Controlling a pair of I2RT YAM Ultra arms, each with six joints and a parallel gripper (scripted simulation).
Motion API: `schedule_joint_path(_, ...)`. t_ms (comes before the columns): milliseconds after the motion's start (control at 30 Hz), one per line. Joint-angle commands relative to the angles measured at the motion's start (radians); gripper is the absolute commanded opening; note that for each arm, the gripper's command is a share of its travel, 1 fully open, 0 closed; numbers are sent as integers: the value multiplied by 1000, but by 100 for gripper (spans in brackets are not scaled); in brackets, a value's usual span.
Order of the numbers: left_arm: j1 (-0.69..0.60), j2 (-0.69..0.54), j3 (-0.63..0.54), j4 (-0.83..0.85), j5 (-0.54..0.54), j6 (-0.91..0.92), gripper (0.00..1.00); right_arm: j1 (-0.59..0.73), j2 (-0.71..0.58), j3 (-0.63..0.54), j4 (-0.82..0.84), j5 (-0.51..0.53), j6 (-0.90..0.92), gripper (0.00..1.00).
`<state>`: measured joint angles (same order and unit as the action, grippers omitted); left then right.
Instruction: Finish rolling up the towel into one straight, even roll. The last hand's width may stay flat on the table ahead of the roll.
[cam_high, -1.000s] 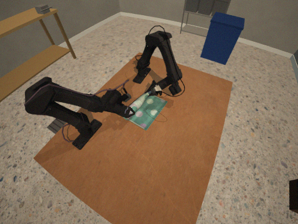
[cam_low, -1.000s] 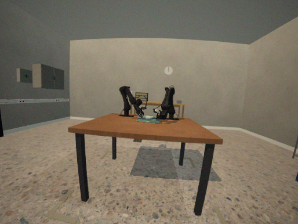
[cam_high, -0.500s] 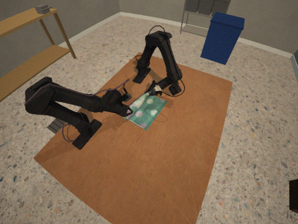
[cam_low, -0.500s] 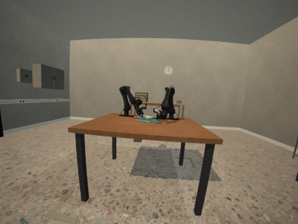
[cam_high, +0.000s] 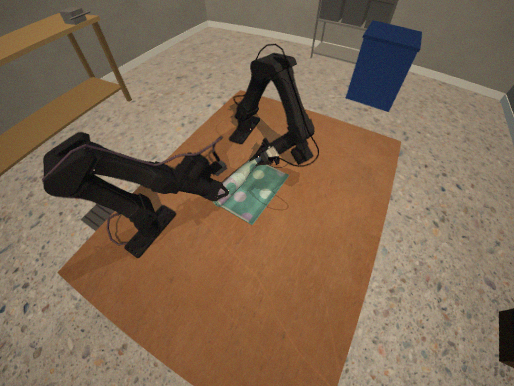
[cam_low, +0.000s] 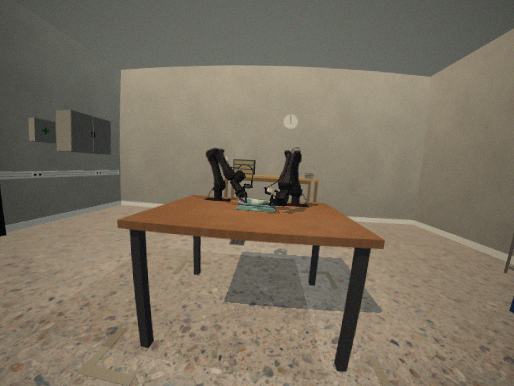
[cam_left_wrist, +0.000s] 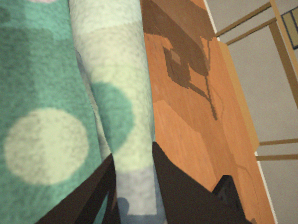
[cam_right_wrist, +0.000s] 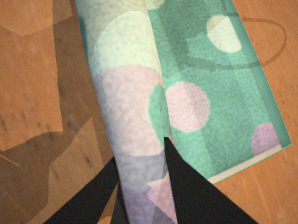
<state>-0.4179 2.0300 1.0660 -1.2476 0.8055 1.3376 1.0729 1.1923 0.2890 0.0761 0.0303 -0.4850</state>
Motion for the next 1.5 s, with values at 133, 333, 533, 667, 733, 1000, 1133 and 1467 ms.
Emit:
schedule_joint_path(133,11,19,8,16,-15,9,24,10,13,11,24,4,6,28)
schedule_joint_path(333,11,14,10,8,-15,9,40,10,13,11,25,4,6,28)
schedule_joint_path(533,11,-3,18,-16,-15,8,65,10,13,11,25,5,6,28)
schedule_joint_path(667,11,-8,20,-23,-15,8,73,10,13,11,25,5,6,28)
schedule_joint_path(733,11,-11,22,-28,-15,8,81,10,13,11,25,5,6,28)
schedule_joint_path(1000,65,-5,90,-127,-49,64,85,-25,15,31,-10,-53,14,28)
schedule_joint_path(1133,117,8,166,-221,-78,114,85,-69,20,55,-52,-126,26,28)
schedule_joint_path(1467,167,31,260,-323,-113,166,85,-193,67,133,-168,-334,45,28)
